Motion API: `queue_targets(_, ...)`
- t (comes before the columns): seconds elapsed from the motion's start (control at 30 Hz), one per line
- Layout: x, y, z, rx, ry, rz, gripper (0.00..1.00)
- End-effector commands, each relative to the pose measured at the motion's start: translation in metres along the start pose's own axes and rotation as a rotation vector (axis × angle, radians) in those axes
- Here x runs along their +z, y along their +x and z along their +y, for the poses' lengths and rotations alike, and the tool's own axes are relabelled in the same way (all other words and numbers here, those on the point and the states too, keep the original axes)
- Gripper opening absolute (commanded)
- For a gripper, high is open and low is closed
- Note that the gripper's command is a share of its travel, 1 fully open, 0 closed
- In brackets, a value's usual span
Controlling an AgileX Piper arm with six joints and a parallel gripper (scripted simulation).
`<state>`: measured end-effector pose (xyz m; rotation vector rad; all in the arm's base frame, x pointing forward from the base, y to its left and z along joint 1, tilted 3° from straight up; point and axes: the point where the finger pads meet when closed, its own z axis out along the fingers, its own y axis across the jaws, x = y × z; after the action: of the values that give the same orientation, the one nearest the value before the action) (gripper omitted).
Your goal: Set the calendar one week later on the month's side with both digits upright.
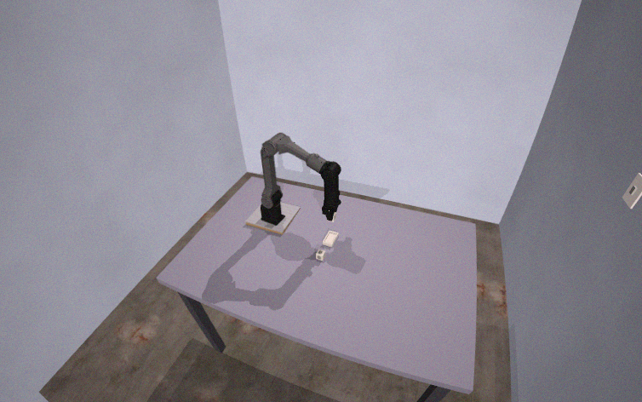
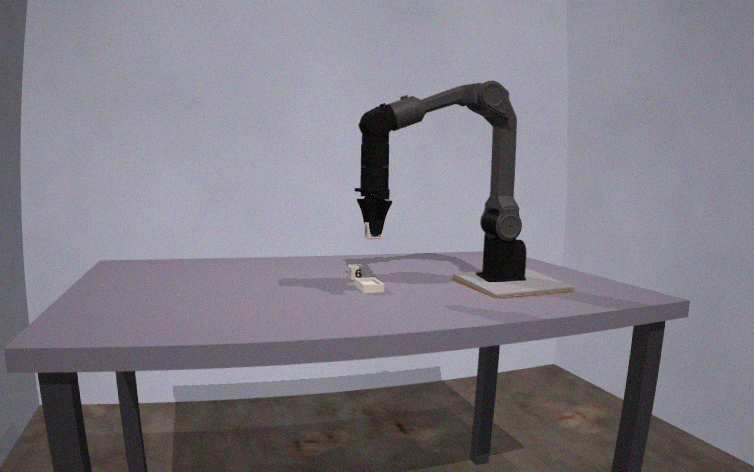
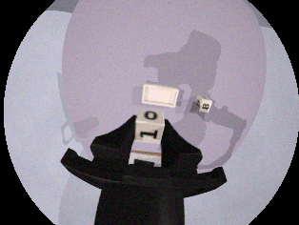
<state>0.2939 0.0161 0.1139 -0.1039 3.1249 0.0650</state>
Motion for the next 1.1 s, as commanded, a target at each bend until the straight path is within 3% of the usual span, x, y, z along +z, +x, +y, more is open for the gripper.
queue_targets(0.0, 0.000, 0.000, 0.003, 0.004, -0.003, -0.003, 0.37)
queue_targets(0.53, 0.006, 0.000, 0.002, 0.002, -0.003, 0.002, 0.37)
queue_targets(1.07, 0.060, -0.001, 0.002, 0.002, -0.003, 0.002, 0.37)
